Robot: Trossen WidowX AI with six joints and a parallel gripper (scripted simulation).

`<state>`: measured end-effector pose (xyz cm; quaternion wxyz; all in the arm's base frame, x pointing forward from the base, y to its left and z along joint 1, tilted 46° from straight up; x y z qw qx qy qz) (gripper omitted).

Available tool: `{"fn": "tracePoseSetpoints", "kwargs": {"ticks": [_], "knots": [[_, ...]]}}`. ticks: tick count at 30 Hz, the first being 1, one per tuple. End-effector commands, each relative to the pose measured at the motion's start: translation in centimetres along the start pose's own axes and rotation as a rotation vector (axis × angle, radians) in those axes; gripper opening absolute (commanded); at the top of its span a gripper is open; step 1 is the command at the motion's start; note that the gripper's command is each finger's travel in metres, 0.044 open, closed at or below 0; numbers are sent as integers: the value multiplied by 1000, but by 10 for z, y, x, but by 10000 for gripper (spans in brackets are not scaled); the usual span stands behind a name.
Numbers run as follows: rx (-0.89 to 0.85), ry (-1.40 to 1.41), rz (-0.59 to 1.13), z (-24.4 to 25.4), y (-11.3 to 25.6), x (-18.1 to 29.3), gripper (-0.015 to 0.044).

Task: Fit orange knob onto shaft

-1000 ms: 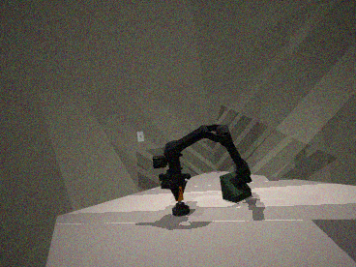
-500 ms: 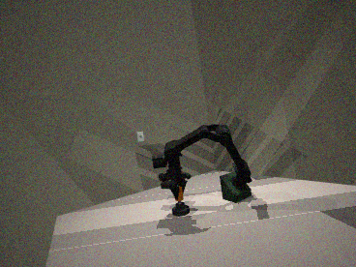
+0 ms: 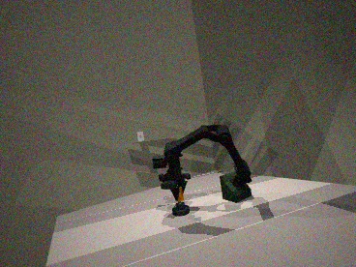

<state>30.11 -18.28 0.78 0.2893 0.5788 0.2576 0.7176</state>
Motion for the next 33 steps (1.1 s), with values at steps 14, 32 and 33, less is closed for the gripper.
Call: {"fn": "tracePoseSetpoints", "kwargs": {"ticks": [14,32,33], "knots": [[-5,210,-4,-3,4,-1,0],[-5,210,-4,-2,0,-1,0],[-5,210,-4,-3,2,-1,0]]}}
Point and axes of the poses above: the point midway between the two fingers, 35 mm back from their tips, its own y axis back along the fingers, its own z axis across the jaws, x = y × z, the point moved 7 cm from there along y, back along the fingers, and after that the axes turned 11 degrees about -y, right-handed, at the moved point
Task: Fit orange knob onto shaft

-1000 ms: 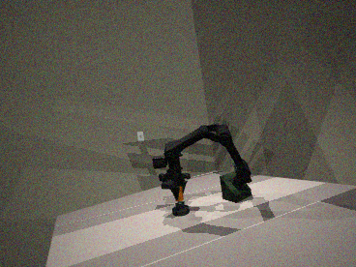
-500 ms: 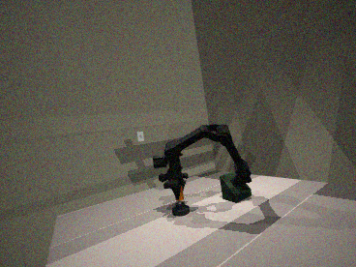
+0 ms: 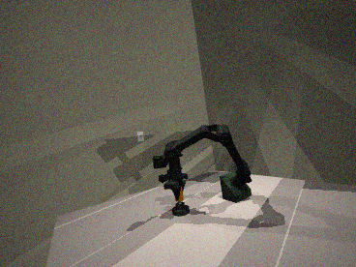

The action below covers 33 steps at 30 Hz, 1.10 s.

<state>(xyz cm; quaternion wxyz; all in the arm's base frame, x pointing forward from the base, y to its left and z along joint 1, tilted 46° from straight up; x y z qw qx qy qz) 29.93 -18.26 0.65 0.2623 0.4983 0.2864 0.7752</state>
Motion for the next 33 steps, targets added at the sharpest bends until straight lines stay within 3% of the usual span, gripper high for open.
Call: {"fn": "tracePoseSetpoints", "kwargs": {"ticks": [1,12,33], "knots": [[-1,-3,-2,-1,3,0,0],[-1,207,-2,0,6,-2,0],[-1,207,-2,-1,3,-1,0]]}}
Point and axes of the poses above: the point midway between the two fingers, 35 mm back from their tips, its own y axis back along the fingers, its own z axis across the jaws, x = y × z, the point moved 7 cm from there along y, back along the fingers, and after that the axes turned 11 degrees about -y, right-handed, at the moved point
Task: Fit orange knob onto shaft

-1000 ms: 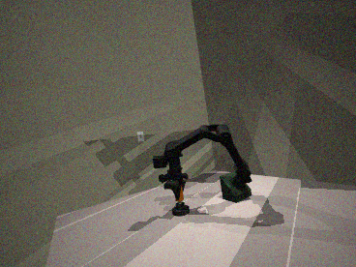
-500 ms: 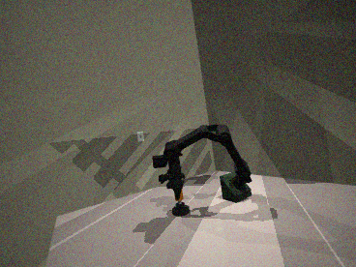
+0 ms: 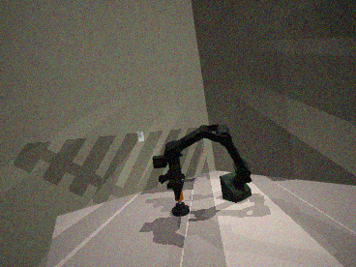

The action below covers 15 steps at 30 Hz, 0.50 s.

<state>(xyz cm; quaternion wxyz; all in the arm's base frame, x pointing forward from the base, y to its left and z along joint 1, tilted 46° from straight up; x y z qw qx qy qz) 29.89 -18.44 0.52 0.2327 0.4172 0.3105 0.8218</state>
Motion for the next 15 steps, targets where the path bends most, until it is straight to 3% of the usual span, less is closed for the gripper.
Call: {"fn": "tracePoseSetpoints", "kwargs": {"ticks": [1,15], "knots": [[1,5,-2,0,3,1,0],[1,214,-1,6,5,2,0]]}}
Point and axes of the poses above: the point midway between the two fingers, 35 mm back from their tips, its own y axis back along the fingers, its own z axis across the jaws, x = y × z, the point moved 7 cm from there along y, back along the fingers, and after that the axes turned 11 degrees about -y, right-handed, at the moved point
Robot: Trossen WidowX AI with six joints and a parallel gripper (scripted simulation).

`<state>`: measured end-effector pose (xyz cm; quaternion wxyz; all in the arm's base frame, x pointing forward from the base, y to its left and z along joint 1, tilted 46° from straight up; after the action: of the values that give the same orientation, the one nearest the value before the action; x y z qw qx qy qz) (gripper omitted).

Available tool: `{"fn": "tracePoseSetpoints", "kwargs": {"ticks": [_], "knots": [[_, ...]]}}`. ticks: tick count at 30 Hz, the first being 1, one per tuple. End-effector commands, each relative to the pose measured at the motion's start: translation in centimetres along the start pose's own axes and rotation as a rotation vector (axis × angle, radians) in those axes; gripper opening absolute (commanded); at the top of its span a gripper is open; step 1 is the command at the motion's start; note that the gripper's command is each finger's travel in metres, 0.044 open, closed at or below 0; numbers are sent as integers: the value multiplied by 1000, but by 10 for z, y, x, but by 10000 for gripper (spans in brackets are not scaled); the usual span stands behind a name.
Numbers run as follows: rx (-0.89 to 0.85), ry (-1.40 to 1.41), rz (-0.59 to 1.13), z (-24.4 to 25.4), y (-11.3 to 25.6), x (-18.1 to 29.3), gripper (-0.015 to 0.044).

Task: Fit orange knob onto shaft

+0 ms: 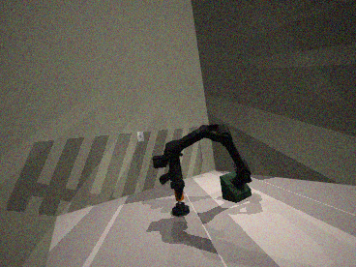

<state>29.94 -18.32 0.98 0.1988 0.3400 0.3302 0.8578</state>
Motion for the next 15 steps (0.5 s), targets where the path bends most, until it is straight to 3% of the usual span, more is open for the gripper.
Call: {"fn": "tracePoseSetpoints", "kwargs": {"ticks": [1,15], "knots": [[0,27,-9,2,3,-1,0],[0,27,-10,0,0,-3,0]]}}
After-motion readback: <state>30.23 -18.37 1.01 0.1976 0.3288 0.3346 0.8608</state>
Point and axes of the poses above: the point midway between the two fingers, 35 mm back from their tips, its own y axis back along the fingers, its own z axis across the jaws, x = y × z, the point moved 7 cm from there along y, back along the fingers, and after that the axes turned 11 degrees about -y, right-handed, at the moved point
